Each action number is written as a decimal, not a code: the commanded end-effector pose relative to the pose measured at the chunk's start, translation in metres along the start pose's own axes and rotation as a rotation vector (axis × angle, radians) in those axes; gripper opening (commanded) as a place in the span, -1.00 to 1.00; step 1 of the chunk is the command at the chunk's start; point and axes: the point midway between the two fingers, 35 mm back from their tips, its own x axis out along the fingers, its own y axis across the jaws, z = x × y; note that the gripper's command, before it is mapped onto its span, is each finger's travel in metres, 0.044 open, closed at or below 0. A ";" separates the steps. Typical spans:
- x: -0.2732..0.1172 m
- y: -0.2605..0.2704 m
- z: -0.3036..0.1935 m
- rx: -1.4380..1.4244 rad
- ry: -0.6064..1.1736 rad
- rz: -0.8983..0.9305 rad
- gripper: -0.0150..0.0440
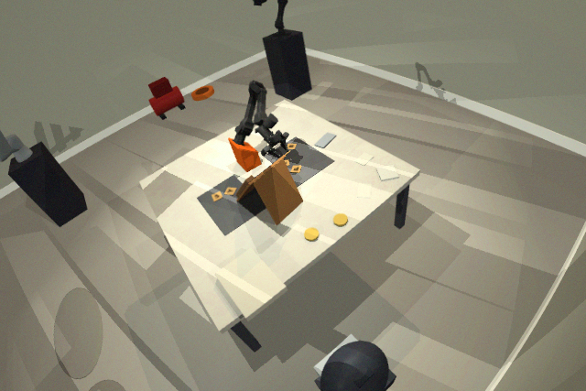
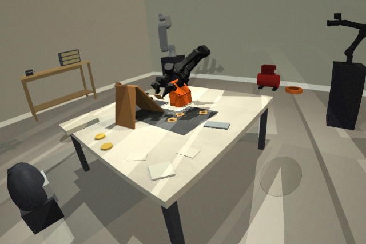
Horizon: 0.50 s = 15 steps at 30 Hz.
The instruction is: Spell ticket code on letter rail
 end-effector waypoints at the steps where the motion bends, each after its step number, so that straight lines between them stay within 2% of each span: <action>1: 0.001 -0.003 -0.002 0.000 0.006 0.001 -0.49; 15: 0.001 -0.010 -0.001 0.000 0.006 0.001 -0.49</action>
